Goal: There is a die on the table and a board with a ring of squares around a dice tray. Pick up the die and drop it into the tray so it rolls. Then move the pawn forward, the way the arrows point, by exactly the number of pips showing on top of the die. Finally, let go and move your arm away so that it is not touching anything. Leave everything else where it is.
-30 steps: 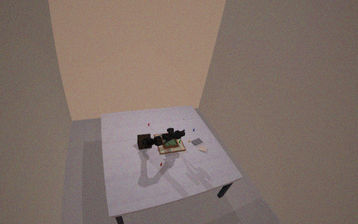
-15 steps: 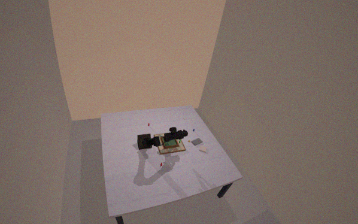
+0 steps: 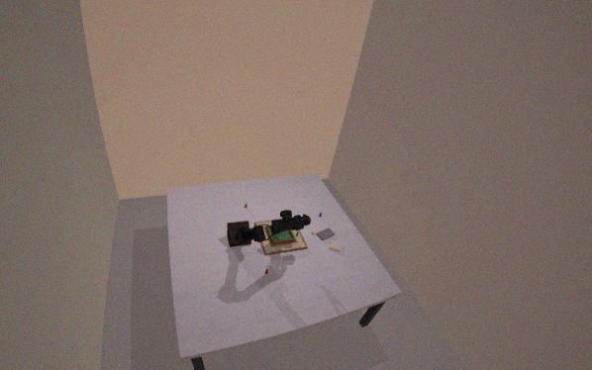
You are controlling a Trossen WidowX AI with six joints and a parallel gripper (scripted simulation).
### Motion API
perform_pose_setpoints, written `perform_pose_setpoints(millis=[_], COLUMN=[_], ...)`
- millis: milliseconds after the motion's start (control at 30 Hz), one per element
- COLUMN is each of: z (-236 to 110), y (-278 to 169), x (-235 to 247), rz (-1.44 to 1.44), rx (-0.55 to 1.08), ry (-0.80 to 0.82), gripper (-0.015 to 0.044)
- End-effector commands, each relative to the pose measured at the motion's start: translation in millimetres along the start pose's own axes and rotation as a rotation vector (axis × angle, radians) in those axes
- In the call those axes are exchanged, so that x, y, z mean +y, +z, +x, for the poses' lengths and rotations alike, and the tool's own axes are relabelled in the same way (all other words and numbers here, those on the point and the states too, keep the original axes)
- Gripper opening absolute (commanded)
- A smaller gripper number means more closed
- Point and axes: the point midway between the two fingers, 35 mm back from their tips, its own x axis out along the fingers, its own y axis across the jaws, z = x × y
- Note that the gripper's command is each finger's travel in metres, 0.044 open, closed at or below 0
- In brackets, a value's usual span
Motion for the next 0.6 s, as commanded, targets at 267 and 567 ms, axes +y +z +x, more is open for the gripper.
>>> perform_pose_setpoints(millis=[267,567], z=[-13,-2], y=[15,21], x=[-1,5], rz=[0.001,0.041], rx=[-0.003,0.252], ry=[0.0,0.073], gripper=[0.0289,0.044])
